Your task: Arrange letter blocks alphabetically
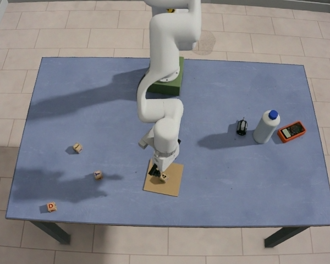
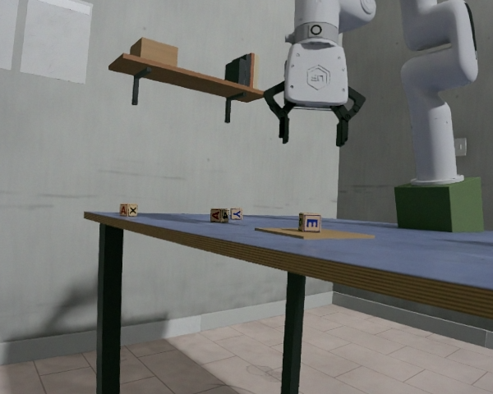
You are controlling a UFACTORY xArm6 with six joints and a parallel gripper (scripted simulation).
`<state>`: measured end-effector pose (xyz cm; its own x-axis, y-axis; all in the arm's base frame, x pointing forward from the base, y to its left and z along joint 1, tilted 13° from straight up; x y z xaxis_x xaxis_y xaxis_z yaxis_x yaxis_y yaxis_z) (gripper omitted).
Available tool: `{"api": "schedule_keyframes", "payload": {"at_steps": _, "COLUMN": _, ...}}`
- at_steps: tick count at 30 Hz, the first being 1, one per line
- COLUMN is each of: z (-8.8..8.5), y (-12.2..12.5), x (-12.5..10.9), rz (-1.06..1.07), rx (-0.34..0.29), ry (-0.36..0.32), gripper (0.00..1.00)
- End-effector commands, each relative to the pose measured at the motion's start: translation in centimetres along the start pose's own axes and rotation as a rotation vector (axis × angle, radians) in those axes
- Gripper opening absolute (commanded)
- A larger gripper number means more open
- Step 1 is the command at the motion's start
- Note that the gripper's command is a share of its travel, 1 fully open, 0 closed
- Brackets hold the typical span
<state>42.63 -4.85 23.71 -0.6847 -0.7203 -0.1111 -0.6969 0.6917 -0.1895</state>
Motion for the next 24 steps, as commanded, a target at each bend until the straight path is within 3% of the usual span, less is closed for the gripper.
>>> {"api": "schedule_keyframes", "payload": {"at_steps": 1, "z": 0.3, "y": -0.1, "x": -0.1, "rz": 0.139, "rx": 0.006, "ry": 0.0, "gripper": 1.0}}
{"api": "schedule_keyframes", "payload": {"at_steps": 24, "z": 2.2, "y": -0.2, "x": -0.1, "rz": 0.772, "rx": 0.005, "ry": -0.002, "gripper": 1.0}}
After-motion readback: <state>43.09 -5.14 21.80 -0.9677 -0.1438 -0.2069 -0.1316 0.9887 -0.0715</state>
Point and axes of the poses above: the point where the finger pads meet when closed, its own z axis out along the fingers, its own y axis across the jaws, x = y × z, the point moved 10 cm from there along -z, back along the fingers, and after that the axes turned 1 degree about -z, right-handed, at the moved point
